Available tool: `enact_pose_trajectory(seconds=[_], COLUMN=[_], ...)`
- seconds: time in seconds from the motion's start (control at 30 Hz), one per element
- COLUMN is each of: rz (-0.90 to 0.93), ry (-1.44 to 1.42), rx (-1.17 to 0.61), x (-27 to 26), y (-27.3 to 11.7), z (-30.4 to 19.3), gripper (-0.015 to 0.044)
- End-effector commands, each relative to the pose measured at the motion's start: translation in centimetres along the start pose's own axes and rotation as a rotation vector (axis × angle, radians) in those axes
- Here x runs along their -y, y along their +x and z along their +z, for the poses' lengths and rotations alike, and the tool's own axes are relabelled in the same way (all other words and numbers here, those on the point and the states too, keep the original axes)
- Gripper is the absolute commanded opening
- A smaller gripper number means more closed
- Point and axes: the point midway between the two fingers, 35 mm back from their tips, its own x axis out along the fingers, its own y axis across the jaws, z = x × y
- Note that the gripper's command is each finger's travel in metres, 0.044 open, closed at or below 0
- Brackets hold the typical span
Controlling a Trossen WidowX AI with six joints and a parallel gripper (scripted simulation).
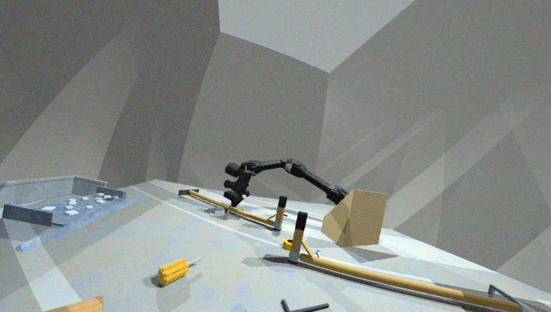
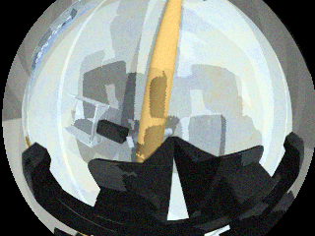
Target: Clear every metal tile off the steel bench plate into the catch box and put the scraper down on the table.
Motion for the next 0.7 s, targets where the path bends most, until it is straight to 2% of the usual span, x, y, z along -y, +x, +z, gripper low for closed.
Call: enact_pose_trajectory(seconds=[0.0, 0.67], rz=[0.003, 0.003], ry=[-0.001, 0.000], rx=[-0.001, 0.000], x=[-0.7, -2.7], y=[0.0, 0.1], z=[0.0, 0.4], gripper=[0.0000, 0.0000])
